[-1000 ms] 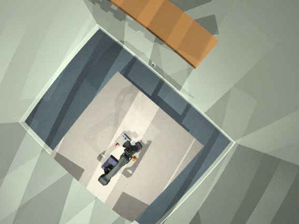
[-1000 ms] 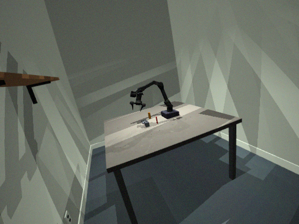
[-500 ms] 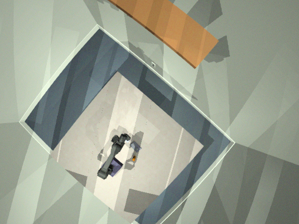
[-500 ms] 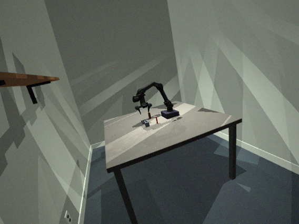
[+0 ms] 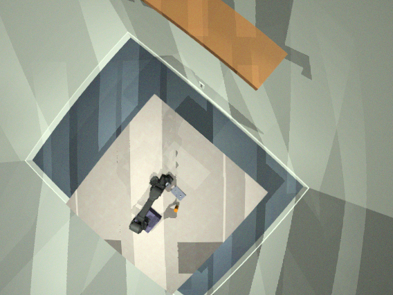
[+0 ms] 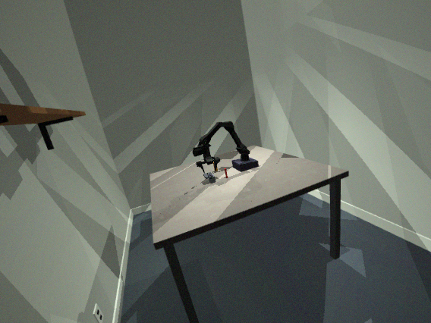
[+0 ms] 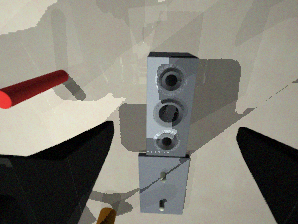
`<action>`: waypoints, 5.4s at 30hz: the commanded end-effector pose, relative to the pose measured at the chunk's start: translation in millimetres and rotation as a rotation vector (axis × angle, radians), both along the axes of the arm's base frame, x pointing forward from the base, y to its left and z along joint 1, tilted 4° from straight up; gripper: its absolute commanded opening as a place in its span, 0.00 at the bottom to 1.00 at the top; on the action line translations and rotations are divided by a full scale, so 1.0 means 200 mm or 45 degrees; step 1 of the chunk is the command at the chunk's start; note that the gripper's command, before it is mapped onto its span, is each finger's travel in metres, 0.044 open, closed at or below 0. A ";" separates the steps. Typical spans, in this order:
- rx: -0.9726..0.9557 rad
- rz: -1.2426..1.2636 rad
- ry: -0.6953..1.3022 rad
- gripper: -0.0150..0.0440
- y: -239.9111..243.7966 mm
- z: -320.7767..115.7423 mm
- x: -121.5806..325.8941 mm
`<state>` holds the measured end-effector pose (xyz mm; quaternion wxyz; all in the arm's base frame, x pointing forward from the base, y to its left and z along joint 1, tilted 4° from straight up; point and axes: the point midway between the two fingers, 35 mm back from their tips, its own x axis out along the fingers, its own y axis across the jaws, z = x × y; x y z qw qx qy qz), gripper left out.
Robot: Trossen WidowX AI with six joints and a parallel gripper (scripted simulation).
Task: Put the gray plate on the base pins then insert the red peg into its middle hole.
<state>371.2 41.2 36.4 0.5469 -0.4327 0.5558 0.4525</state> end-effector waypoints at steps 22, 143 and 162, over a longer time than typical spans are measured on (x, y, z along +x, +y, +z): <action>0.001 -0.001 0.020 1.00 0.00 -0.20 -0.01; -0.009 0.011 0.019 0.25 -0.46 0.08 -0.04; -0.015 0.018 0.024 0.25 -0.70 -0.07 -0.14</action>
